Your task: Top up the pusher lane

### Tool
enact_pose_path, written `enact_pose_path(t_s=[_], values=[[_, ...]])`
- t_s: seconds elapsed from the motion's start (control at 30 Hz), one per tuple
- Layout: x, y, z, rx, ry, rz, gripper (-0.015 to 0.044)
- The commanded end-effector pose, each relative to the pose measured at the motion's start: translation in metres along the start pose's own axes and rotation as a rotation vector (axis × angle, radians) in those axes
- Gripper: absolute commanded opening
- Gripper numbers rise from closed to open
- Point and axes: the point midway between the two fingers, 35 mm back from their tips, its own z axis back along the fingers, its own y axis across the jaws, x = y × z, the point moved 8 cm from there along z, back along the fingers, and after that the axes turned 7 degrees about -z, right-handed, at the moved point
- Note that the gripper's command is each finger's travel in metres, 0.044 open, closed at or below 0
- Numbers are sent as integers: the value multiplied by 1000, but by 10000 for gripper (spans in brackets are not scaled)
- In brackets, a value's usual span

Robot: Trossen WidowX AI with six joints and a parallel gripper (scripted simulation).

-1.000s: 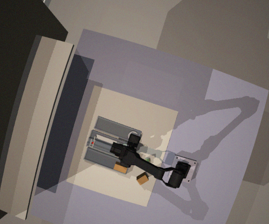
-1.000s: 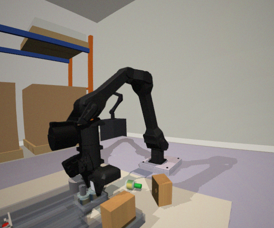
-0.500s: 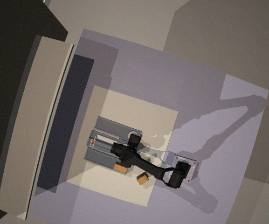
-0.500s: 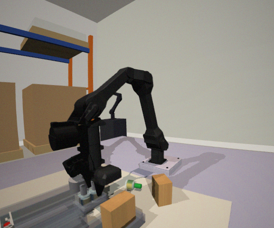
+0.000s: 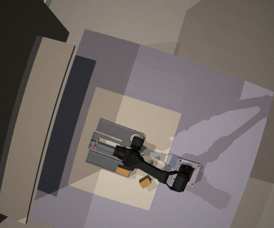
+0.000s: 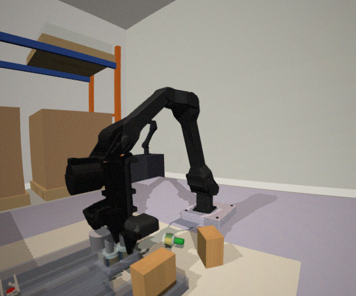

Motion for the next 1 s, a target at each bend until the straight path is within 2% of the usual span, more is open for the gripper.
enact_pose_path(t_s=[0.0, 0.27, 0.6, 0.63, 0.97], values=[[-1, 0, 0, -2, -5, -3, 0], [-1, 0, 0, -2, -5, -3, 0], [-1, 0, 0, -2, -5, -3, 263], [-1, 0, 0, -2, -5, -3, 274], [-1, 0, 20, -2, -5, -3, 274]])
